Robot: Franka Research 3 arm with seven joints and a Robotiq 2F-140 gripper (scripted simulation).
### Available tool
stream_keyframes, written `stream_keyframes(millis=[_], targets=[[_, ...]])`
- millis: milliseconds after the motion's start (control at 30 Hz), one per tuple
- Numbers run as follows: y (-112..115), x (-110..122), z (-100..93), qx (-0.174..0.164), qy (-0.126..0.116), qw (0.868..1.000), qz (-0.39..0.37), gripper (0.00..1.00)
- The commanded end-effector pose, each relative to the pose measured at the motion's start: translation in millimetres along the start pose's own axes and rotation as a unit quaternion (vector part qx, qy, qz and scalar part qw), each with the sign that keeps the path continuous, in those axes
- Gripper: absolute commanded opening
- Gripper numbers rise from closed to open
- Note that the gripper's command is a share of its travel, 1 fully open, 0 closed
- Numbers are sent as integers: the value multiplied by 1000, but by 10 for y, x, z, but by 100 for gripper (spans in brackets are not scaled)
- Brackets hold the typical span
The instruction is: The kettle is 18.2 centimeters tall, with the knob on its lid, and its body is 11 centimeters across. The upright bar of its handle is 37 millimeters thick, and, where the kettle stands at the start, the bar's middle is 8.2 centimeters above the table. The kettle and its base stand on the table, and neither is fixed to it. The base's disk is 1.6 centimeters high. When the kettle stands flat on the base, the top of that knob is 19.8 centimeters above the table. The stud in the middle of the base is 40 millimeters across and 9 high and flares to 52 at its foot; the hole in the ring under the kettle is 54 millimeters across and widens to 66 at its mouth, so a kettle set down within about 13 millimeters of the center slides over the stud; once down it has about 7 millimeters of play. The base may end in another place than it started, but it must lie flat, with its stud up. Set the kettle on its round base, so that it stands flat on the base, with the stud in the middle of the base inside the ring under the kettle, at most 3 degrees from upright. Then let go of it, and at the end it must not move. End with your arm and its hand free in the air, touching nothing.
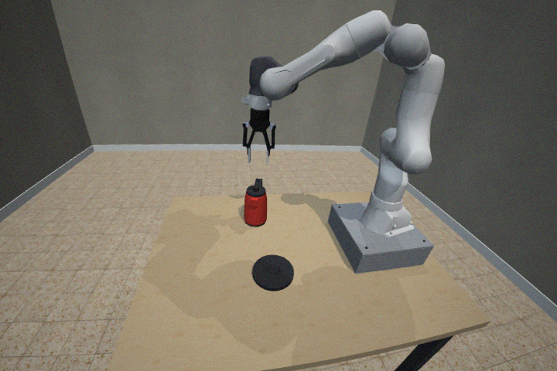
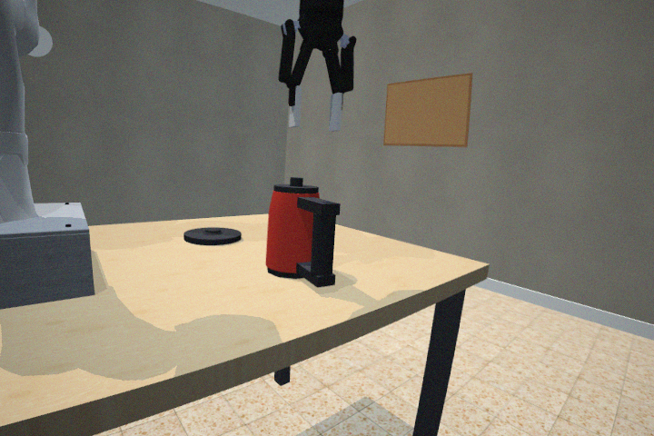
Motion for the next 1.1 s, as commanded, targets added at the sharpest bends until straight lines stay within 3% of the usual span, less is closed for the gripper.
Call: stream_keyframes(millis=[0,533,767,1067], targets=[[-8,21,7,-3,1,1000,0,47],[-8,20,68,-3,1,1000,0,47],[-7,21,218,-3,1,1000,0,47],[-5,22,657,-3,1,1000,0,47]])
Point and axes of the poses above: the point where the finger pads meet when closed, its own z axis out along the fingers, its own x axis across the jaws, y = z × x, the point moved 5 cm from there along -z, back along the fingers, and after that the axes turned 12 degrees about -z, right-handed, at the moved point
